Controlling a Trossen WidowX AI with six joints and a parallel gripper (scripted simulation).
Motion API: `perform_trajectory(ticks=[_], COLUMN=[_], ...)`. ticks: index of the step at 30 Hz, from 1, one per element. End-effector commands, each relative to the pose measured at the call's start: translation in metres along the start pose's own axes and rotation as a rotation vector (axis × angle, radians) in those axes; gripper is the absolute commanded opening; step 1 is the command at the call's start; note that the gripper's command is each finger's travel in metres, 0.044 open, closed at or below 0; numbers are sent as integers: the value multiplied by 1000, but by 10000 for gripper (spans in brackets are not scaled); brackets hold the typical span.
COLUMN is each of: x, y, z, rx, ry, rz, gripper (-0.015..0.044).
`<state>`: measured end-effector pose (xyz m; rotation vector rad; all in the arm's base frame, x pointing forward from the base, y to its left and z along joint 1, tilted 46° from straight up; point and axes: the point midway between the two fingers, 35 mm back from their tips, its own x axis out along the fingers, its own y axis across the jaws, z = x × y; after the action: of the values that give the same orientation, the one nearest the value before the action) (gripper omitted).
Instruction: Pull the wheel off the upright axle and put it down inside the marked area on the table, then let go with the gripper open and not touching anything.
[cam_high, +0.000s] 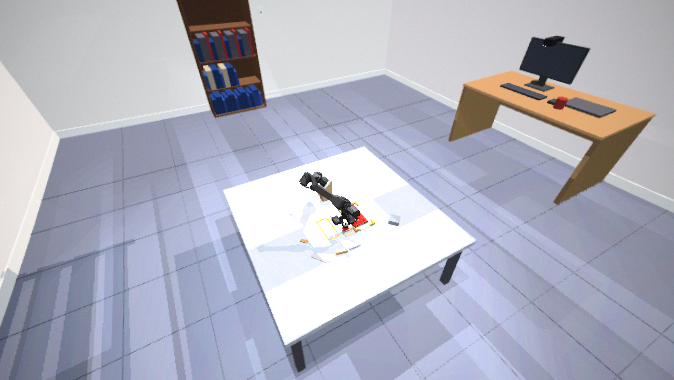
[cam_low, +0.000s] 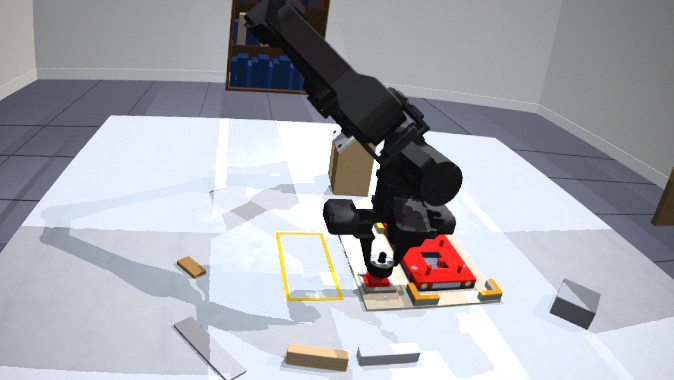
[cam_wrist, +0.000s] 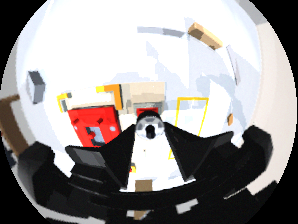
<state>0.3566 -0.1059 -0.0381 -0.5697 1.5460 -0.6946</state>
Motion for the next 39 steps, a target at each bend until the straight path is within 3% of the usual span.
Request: perform_trajectory(ticks=[1, 3, 9, 39], x=[0, 0, -1, -11], y=[-1, -1, -1, 0], z=[0, 0, 0, 0], rx=[3, 3, 3, 1], ry=[2, 2, 2, 1], rz=[0, 0, 0, 0], gripper=[155, 142, 0, 0])
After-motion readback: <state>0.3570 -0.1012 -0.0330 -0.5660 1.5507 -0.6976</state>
